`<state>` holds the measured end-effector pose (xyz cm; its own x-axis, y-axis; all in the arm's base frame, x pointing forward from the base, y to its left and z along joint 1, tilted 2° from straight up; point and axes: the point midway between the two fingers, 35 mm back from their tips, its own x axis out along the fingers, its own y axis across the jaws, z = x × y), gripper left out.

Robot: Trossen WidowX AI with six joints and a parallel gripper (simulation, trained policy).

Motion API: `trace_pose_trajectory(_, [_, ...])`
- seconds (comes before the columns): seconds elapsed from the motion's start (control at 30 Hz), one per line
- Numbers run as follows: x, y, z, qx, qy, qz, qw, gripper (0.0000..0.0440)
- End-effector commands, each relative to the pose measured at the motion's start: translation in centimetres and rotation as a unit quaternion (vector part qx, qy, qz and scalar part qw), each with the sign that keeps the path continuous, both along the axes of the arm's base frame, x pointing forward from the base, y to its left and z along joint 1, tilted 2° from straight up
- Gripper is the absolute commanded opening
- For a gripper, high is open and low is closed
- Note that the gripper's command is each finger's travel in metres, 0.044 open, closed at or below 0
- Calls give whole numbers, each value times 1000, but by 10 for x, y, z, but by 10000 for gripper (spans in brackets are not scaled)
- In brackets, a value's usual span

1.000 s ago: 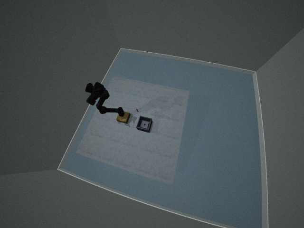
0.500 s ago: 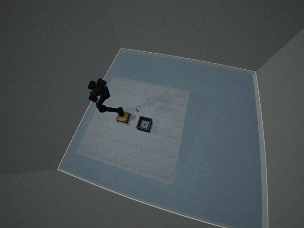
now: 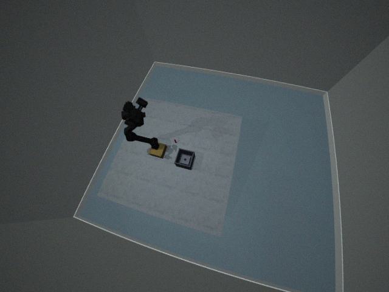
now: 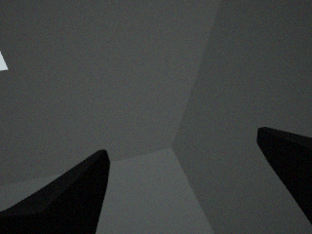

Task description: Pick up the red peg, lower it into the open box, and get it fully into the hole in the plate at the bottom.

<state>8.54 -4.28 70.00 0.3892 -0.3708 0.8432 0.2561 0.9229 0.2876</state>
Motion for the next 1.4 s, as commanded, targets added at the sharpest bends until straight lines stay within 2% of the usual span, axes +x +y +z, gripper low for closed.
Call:
trace_pose_trajectory(0.0, [18,10,-6,-16,20,22,999,440])
trace_pose_trajectory(0.37, [67,28,-32,-40,93,76,992,440])
trace_pose_trajectory(0.73, [114,34,-72,-38,188,119,974,440])
trace_pose_trajectory(1.07, [150,32,-119,-14,284,149,947,440])
trace_pose_trajectory(1.37, [172,27,-167,25,373,174,911,440])
